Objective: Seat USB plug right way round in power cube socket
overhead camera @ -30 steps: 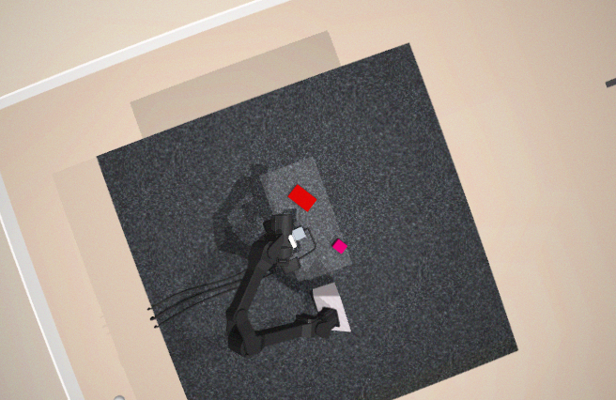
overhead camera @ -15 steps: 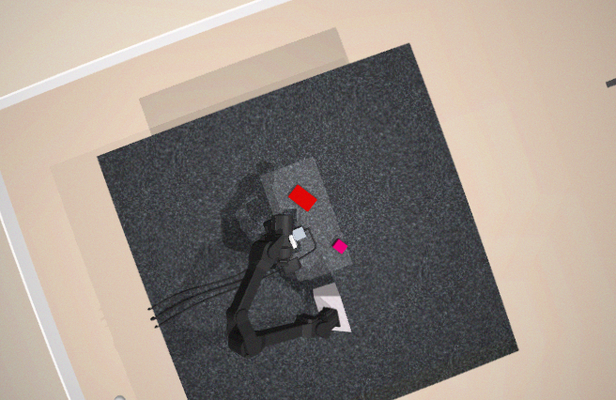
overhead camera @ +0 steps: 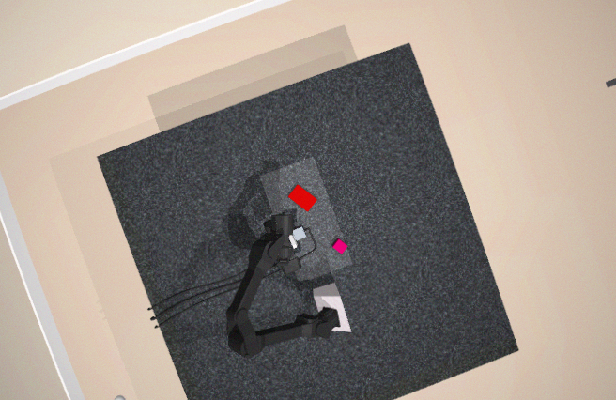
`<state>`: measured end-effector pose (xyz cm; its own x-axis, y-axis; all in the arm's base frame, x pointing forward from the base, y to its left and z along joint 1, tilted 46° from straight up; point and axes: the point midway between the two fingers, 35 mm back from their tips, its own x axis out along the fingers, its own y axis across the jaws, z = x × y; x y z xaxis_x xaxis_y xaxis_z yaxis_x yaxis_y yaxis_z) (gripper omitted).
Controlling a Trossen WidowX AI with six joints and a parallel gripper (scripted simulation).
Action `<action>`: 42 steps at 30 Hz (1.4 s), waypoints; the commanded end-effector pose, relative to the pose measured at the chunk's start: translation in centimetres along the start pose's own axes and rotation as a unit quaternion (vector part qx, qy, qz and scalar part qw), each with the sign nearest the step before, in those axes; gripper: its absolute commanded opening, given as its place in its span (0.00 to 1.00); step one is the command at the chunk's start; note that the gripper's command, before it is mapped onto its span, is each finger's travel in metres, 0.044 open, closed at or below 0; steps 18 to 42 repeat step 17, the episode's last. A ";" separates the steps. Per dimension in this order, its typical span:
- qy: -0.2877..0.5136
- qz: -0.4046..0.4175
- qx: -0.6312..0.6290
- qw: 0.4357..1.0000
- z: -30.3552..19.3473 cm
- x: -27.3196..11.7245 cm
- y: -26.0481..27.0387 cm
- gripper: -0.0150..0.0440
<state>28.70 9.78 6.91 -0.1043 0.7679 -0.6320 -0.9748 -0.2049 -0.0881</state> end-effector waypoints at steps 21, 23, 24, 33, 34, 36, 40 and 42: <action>0.000 0.000 0.000 1.000 0.1 -1.1 0.0 0.42; 0.000 0.000 0.000 1.000 0.1 -1.1 0.0 0.42; 0.000 0.000 0.000 1.000 0.1 -1.1 0.0 0.42; 0.000 0.000 0.000 1.000 0.1 -1.1 0.0 0.42; 0.000 0.000 0.000 1.000 0.1 -1.1 0.0 0.42; 0.000 0.000 0.000 1.000 0.1 -1.1 0.0 0.42; 0.000 0.000 0.000 1.000 0.1 -1.1 0.0 0.42; 0.000 0.000 0.000 1.000 0.1 -1.1 0.0 0.42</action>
